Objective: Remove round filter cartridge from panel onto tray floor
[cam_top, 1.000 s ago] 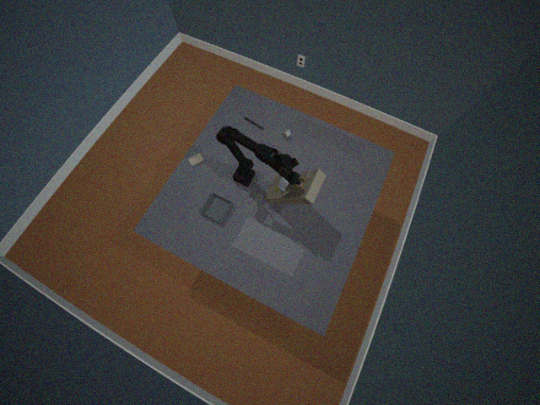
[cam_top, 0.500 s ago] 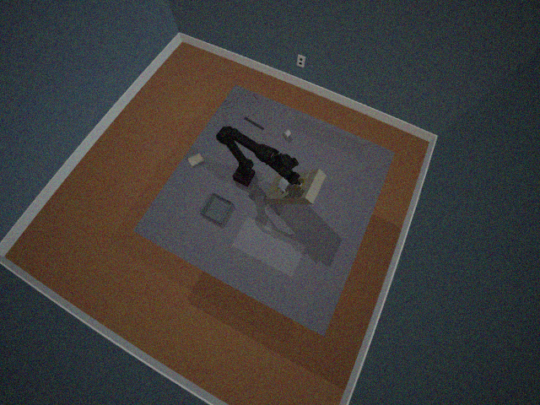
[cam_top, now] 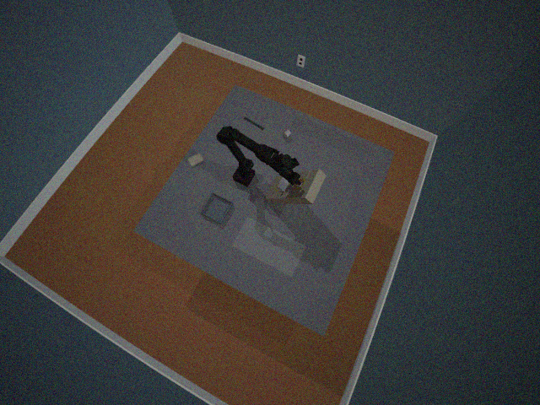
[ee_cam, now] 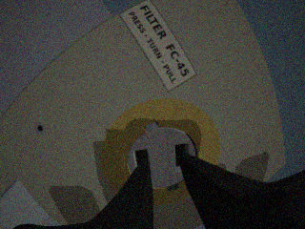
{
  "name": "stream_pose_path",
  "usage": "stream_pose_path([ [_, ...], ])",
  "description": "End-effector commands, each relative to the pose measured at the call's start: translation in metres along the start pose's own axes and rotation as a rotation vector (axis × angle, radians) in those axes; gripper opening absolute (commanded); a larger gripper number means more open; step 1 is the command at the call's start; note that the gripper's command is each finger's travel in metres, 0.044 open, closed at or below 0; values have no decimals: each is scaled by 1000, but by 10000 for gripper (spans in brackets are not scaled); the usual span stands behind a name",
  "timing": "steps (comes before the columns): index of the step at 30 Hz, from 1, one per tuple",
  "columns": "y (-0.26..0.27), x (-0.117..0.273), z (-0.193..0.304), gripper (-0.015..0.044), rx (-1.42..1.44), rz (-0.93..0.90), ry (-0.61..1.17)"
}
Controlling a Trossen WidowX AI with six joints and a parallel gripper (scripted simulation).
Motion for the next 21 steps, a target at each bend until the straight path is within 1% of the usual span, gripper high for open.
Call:
stream_pose_path([
  [1,1,-1,0,97,-4,-2,4],
  [21,1,-4,1,97,-4,-2,4],
])
Point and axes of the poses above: the point midway between the two fingers, 35 mm back from their tips, its own x axis back along the fingers, its own y axis across the jaws, z = x × y, the point moved 10 cm from there along x, back along the fingers, and after that the axes turned 12 degrees about x, right-handed, at the moved point
